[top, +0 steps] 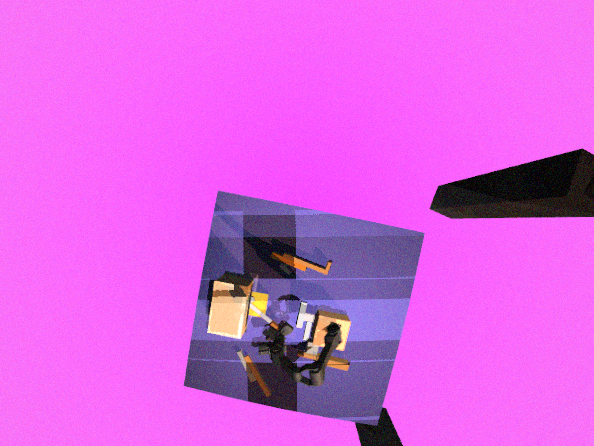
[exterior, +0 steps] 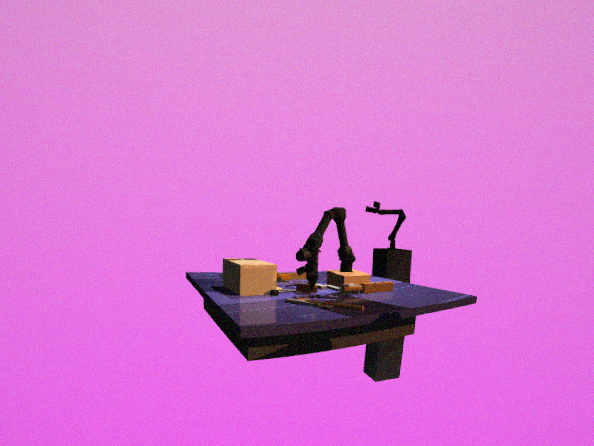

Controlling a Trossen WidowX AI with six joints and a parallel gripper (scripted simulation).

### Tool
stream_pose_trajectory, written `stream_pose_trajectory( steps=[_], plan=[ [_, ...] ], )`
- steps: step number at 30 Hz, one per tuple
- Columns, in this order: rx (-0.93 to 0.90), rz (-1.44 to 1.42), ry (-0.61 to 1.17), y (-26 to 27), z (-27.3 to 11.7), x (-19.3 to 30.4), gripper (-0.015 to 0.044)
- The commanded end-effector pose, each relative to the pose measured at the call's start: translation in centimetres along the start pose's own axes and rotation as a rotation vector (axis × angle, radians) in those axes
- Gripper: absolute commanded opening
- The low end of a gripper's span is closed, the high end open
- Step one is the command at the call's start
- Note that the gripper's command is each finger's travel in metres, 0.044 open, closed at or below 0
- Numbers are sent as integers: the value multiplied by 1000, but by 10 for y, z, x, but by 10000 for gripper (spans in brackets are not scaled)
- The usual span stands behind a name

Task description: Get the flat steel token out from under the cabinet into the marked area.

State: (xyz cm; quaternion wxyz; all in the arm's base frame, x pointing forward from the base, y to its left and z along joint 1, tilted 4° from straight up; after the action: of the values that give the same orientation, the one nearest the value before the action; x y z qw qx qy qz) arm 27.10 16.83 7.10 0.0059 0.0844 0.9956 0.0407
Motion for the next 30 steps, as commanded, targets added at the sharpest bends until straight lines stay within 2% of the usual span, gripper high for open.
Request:
stream_pose_trajectory(
  steps=[1, 30],
  plan=[
    [5, 0, 1, 1, 1, 9, 0],
    [5, 0, 5, 12, 1, 56, 0]
  ],
)
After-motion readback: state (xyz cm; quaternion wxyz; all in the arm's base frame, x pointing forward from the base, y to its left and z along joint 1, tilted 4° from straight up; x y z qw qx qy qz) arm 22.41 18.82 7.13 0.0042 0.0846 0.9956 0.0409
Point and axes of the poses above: the point midway between the two fingers, 35 mm back from their tips, its own z axis out along the fingers, its own y axis across the jaws, x = y × z, the point moved 10 cm from there along -z, back along the fingers, and after that the axes turned 7 degrees about -z, right-handed, at the moved point
